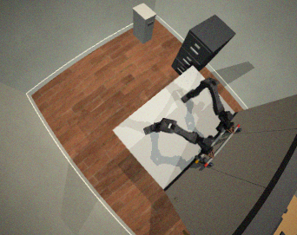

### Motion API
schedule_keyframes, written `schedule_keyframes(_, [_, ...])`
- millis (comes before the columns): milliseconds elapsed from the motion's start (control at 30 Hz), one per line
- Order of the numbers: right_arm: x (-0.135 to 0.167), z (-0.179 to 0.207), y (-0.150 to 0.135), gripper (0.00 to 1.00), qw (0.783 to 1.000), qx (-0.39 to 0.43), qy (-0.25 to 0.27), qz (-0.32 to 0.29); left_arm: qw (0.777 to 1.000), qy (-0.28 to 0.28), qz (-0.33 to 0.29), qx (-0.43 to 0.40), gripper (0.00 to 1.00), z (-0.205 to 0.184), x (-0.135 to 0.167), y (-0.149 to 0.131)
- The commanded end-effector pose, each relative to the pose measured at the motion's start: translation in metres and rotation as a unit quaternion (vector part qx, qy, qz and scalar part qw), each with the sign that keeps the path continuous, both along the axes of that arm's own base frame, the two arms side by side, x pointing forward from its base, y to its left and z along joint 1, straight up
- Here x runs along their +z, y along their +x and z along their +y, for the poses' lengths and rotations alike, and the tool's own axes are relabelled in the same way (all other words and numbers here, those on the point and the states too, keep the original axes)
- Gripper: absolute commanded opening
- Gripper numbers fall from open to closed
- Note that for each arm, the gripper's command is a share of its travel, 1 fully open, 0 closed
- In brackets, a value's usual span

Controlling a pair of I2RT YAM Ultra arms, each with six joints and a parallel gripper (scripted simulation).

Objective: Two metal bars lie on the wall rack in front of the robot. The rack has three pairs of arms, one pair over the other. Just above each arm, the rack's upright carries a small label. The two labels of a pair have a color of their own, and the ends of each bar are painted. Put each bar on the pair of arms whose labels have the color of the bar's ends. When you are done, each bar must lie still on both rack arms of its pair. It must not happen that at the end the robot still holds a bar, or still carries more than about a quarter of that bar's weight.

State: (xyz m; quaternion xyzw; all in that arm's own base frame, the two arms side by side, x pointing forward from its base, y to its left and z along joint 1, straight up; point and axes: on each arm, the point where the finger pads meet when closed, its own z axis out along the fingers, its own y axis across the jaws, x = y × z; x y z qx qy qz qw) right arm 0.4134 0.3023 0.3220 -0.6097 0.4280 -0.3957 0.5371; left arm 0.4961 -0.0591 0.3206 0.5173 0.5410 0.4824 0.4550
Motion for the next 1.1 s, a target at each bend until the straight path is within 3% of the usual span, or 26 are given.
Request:
schedule_keyframes(0, [0.056, -0.003, -0.006, 0.0, 0.998, 0.0, 0.029, -0.05, 0.998, -0.001, -0.061, 0.002, 0.0, 0.003, 0.057, -0.006])
schedule_keyframes(1067, [0.067, -0.006, -0.012, 0.0, 0.998, -0.001, 0.029, -0.05, 0.998, -0.001, -0.063, 0.001, 0.0, 0.002, 0.07, -0.012])
